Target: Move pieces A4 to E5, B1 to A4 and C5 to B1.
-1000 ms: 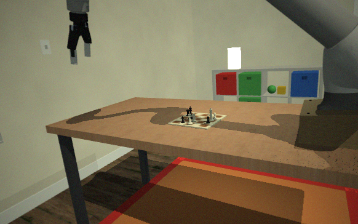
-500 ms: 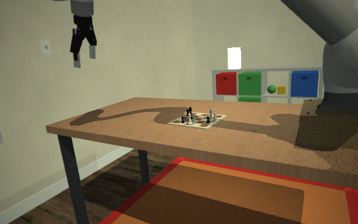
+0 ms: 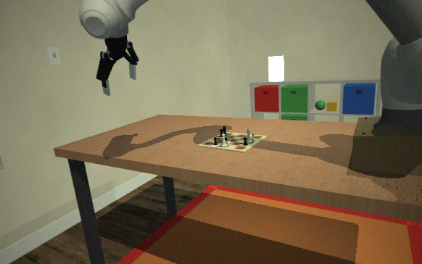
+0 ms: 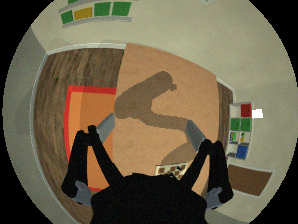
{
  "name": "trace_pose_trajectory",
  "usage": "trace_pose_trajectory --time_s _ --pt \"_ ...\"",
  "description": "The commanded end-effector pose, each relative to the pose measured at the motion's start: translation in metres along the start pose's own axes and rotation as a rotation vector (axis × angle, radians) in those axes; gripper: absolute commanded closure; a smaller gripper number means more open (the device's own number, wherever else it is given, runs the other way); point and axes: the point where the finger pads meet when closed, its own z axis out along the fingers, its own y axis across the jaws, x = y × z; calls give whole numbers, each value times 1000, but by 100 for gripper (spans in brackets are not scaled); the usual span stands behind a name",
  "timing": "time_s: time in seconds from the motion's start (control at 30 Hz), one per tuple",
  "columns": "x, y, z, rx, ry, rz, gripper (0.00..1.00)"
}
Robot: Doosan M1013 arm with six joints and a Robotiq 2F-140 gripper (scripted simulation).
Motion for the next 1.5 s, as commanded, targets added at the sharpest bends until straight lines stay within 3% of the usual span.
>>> trace_pose_trajectory --time_s 0.0,0.37,0.6,0.63,0.67,0.73,0.8,1.03,1.1,1.13,1.2,1.3,1.47 --pt "-21 0 3 -53 25 76 0" --pt "-100 0 16 -210 77 327 0" --pt "-174 -1 28 -357 125 563 0" --pt "-174 -1 28 -357 125 563 0" --pt "-192 0 31 -396 140 625 0" --pt "-192 0 31 -396 140 625 0" --pt "-230 0 37 -475 172 750 0" --pt "-289 0 46 -595 211 937 0" --pt "-326 0 52 -668 234 1054 0" --pt "-326 0 52 -668 234 1054 0" --pt "-358 0 58 -733 254 1158 0" --pt "-358 0 58 -733 254 1158 0" --pt "-417 -1 67 -849 291 1343 0"
